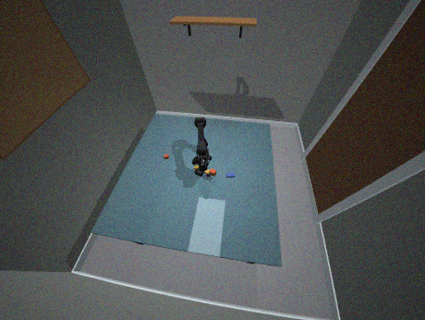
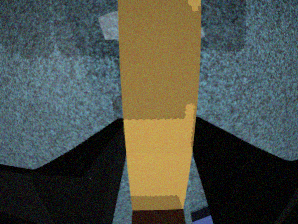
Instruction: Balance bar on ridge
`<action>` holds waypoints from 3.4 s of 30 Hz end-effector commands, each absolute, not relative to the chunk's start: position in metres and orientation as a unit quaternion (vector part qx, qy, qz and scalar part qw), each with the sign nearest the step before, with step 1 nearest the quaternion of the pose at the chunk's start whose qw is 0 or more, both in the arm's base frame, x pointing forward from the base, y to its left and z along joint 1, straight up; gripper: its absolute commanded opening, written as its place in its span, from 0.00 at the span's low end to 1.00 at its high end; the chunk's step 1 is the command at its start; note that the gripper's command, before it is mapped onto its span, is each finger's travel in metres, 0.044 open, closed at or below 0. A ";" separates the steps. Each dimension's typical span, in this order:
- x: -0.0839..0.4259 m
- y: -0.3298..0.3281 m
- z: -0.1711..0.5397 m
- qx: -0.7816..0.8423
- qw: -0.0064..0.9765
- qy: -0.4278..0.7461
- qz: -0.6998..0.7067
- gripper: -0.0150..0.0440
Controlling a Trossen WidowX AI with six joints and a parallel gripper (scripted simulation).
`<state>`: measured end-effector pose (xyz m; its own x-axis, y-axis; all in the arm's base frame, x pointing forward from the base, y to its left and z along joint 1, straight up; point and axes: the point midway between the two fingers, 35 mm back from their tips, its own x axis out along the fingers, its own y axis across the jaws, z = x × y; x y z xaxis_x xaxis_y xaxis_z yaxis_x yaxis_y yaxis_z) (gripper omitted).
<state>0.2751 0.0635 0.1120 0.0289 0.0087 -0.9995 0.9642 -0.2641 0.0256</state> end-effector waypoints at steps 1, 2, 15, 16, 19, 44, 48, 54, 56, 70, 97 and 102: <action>0.275 0.063 0.112 0.572 0.433 0.425 -0.552 0.54; 0.275 0.063 0.112 0.572 0.433 0.425 -0.552 0.54; 0.275 0.063 0.112 0.572 0.433 0.425 -0.552 0.54; 0.275 0.063 0.112 0.572 0.433 0.425 -0.552 0.54; 0.275 0.063 0.112 0.572 0.433 0.425 -0.552 0.54; 0.275 0.063 0.112 0.572 0.433 0.425 -0.552 0.57; 0.275 0.063 0.112 0.572 0.433 0.425 -0.552 0.57; 0.275 0.063 0.112 0.572 0.433 0.425 -0.552 0.79; 0.275 0.063 0.112 0.572 0.433 0.425 -0.552 0.88; 0.275 0.063 0.196 0.572 0.433 0.425 -0.552 1.00; 0.272 0.063 0.212 0.572 0.433 0.425 -0.552 1.00; 0.272 0.063 0.212 0.572 0.433 0.425 -0.552 1.00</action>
